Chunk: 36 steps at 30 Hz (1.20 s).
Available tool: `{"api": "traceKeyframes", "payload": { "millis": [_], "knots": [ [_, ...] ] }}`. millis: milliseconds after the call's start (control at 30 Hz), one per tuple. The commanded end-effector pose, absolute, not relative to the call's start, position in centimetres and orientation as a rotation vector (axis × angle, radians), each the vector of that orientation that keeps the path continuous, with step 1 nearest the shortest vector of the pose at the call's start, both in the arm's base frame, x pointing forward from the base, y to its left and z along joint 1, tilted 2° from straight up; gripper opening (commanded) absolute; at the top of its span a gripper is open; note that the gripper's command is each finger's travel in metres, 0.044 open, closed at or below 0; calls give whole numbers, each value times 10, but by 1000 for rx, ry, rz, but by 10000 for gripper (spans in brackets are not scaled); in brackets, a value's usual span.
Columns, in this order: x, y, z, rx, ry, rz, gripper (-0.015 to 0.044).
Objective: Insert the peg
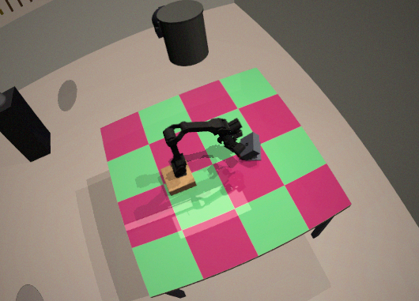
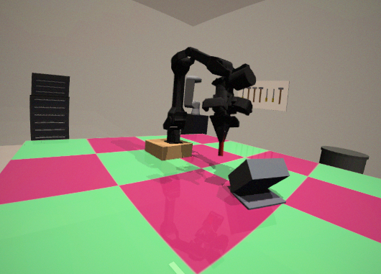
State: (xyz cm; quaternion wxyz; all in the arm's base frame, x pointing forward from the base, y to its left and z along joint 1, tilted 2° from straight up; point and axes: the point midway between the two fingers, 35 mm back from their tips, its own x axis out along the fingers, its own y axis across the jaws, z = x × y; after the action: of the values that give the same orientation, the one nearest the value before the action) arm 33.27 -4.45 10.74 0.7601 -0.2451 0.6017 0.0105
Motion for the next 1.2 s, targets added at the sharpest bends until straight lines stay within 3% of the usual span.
{"api": "traceKeyframes", "payload": {
  "millis": [0,1167],
  "knots": [
    [331,-41,106,-515,1300,-5,0],
    [334,-7,113,-329,1145,-190,0]
  ]
}}
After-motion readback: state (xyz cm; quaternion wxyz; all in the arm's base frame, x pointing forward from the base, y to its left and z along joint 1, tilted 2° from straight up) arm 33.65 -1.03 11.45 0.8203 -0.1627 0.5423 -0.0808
